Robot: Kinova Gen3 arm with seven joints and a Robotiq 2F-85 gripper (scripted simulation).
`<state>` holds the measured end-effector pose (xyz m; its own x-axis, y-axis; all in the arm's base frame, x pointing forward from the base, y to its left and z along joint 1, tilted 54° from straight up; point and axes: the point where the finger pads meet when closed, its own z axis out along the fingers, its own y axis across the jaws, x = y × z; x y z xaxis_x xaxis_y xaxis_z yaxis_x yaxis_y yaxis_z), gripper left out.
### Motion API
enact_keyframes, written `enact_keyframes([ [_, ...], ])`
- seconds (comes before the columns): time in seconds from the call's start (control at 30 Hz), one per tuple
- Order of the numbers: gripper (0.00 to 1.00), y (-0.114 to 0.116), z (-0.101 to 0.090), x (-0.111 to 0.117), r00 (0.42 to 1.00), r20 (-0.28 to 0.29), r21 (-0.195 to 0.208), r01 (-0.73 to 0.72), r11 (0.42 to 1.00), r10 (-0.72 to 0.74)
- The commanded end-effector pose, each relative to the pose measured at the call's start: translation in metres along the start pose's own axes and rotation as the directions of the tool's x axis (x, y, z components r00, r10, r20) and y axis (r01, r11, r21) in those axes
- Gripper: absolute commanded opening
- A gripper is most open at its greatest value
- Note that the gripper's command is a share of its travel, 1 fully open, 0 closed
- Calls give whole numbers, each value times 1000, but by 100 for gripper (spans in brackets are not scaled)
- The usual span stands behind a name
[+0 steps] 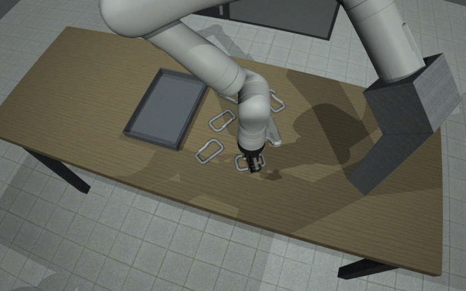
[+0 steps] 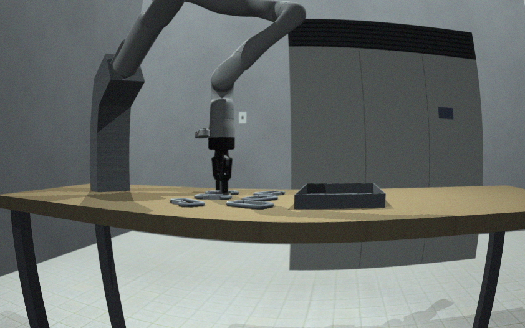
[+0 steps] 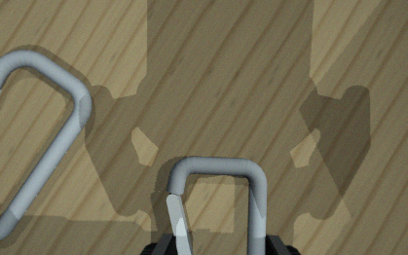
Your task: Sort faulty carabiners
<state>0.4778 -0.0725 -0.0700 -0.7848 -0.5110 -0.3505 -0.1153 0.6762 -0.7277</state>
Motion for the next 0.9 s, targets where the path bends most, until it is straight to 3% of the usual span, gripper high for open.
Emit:
enact_keyframes([
  [0.0, 51, 0, 0, 0, 1000, 1, -1, 0, 1000, 0],
  [0.8, 51, 0, 0, 0, 1000, 1, -1, 0, 1000, 0],
  [0.83, 100, 0, 0, 0, 1000, 1, -1, 0, 1000, 0],
  [0.87, 100, 0, 0, 0, 1000, 1, -1, 0, 1000, 0],
])
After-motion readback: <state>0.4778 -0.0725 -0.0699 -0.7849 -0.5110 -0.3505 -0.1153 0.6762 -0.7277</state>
